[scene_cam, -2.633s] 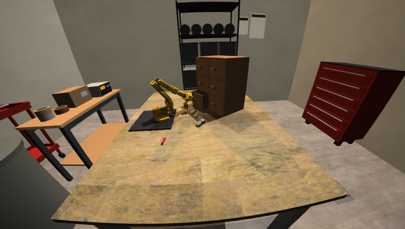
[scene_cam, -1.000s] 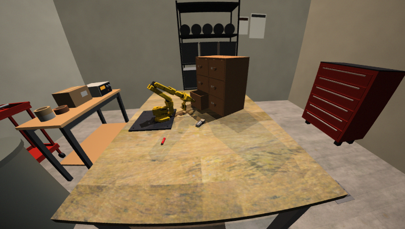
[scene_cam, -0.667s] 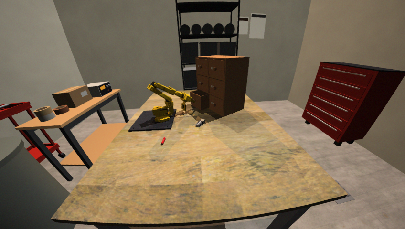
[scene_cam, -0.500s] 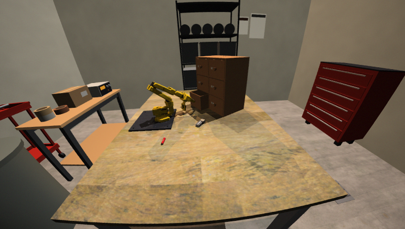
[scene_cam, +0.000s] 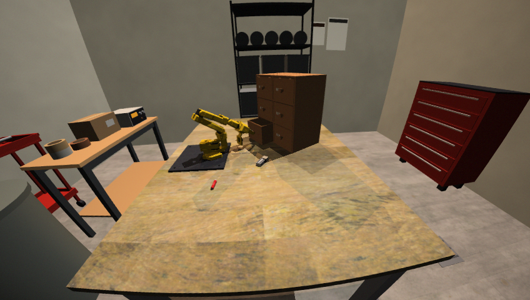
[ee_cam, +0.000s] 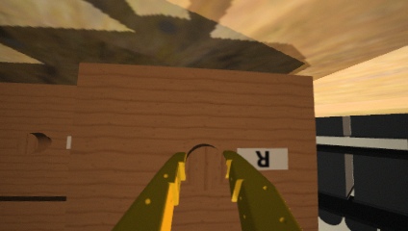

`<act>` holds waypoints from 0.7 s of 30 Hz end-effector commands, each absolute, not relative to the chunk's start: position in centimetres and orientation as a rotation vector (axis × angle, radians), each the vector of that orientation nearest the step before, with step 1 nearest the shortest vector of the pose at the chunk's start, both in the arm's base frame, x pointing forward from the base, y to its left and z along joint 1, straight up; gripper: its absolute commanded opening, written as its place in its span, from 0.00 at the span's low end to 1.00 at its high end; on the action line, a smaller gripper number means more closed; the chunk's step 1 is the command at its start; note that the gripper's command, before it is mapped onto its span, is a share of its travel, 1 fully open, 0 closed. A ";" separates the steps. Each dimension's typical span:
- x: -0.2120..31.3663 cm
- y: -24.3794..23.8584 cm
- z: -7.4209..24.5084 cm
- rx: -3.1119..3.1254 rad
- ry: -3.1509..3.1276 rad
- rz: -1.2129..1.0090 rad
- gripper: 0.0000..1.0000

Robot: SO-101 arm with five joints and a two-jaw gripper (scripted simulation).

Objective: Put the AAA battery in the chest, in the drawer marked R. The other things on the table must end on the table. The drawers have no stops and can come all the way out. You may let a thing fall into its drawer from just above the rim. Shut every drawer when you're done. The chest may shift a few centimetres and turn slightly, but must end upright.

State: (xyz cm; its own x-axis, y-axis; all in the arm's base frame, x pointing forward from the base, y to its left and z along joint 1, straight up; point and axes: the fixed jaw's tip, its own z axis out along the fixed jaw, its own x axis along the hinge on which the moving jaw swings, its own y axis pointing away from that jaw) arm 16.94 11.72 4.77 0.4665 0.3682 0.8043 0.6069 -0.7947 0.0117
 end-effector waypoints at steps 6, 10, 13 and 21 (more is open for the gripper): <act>16.7 11.8 4.9 -2.430 -0.831 -1.240 0.00; 16.7 11.8 4.9 -2.430 -0.831 -1.240 0.00; 16.7 11.8 4.9 -2.430 -0.831 -1.240 0.02; 16.7 11.8 4.9 -2.430 -0.831 -1.240 0.08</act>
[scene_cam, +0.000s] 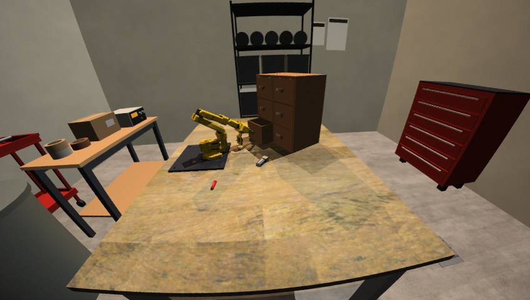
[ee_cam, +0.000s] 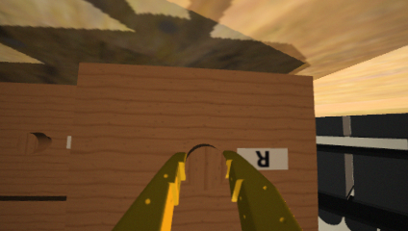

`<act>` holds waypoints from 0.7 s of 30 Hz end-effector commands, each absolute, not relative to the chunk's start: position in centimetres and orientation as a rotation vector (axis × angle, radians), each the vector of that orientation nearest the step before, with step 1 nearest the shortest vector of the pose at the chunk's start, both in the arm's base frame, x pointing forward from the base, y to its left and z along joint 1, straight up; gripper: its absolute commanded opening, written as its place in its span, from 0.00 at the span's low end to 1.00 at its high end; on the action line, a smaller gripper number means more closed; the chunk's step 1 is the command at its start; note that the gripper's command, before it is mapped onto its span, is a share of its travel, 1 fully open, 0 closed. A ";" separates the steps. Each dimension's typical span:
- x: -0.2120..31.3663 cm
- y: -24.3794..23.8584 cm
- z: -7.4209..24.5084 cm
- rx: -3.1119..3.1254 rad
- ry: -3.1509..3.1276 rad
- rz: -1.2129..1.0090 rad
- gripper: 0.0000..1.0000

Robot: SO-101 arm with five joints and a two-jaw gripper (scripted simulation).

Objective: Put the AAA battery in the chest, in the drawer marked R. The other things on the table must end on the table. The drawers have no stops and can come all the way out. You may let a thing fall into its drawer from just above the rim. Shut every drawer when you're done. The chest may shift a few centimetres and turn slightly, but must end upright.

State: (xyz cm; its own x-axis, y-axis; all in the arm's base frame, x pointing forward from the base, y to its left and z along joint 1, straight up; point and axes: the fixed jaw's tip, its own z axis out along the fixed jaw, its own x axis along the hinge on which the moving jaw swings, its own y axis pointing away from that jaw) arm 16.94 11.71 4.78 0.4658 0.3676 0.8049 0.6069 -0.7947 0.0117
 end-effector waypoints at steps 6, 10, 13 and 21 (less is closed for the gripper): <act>16.7 11.8 4.9 -2.430 -0.831 -1.240 0.12; 16.7 11.8 4.9 -2.430 -0.831 -1.240 0.14; 16.7 11.8 4.9 -2.430 -0.831 -1.240 0.16; 16.7 11.8 4.9 -2.430 -0.831 -1.240 0.21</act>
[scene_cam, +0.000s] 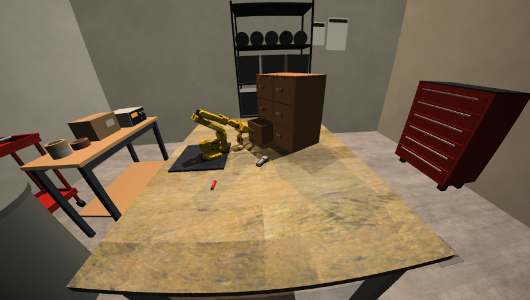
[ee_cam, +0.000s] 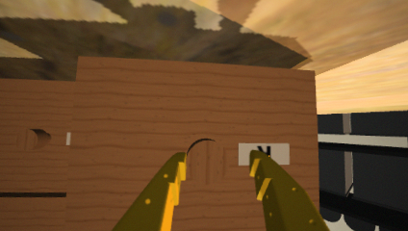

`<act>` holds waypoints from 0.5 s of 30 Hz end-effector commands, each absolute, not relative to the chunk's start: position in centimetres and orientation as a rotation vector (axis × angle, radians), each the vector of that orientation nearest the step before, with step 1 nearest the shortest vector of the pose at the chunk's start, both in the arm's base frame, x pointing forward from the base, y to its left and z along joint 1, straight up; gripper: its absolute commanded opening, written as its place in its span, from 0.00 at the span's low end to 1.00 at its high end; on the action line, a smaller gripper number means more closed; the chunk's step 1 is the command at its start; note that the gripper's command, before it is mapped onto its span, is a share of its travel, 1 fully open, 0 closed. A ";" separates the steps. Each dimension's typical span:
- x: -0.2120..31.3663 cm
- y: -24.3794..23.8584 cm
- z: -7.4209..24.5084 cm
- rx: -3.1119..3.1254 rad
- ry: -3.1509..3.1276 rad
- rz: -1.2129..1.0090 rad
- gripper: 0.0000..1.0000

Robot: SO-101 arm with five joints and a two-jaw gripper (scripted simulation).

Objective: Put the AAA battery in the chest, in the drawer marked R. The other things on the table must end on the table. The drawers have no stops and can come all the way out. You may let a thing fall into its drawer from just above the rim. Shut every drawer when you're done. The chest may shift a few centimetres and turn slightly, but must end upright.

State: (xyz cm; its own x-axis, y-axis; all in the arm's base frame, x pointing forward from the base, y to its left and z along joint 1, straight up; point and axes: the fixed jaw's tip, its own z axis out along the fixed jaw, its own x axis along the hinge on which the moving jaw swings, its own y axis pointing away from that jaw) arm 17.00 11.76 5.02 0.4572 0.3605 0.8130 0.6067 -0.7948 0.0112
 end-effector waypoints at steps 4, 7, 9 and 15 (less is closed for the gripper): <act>16.6 11.7 4.9 -2.434 -0.831 -1.232 0.21; 16.2 11.5 5.0 -2.449 -0.833 -1.206 0.21; 15.9 11.3 5.1 -2.458 -0.834 -1.188 0.21; 15.0 10.8 5.2 -2.487 -0.838 -1.136 0.21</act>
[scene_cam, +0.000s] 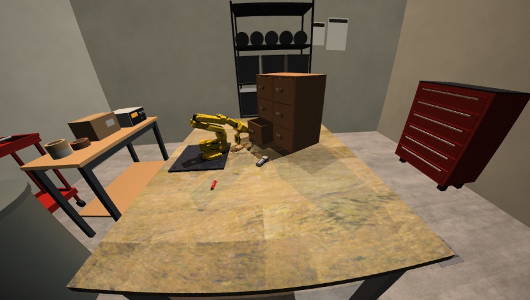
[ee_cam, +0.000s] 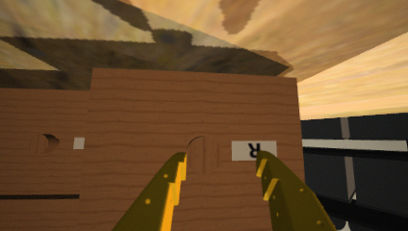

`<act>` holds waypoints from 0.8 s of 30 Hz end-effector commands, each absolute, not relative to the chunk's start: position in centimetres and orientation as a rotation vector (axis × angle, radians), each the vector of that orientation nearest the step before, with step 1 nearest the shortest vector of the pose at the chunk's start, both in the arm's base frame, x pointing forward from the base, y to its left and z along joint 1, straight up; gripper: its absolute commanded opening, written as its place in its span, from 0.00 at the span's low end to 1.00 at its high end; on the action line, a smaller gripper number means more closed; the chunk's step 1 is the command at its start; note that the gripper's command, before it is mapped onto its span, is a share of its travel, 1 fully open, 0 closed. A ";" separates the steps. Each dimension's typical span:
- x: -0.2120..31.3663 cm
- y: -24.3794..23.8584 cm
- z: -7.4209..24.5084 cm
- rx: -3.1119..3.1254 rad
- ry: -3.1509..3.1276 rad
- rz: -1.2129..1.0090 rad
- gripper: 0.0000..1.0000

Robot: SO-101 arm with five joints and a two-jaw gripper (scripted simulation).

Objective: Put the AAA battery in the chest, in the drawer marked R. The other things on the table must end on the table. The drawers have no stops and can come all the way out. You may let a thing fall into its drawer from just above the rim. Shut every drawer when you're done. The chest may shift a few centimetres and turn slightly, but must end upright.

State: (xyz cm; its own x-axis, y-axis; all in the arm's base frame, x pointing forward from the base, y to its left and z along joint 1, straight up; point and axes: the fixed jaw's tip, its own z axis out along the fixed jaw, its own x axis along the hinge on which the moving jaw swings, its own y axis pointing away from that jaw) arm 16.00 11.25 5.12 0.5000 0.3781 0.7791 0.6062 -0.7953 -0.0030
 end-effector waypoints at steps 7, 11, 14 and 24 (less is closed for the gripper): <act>14.5 10.6 4.9 -2.506 -0.839 -1.098 0.21; 14.4 10.6 4.8 -2.507 -0.835 -1.090 0.21; 14.3 10.6 4.7 -2.507 -0.832 -1.084 0.21; 14.0 10.4 4.7 -2.516 -0.834 -1.068 0.21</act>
State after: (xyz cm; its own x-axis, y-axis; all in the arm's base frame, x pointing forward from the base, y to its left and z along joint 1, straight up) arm 14.62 10.73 5.25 0.5386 0.3870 0.7484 0.6077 -0.7937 -0.0269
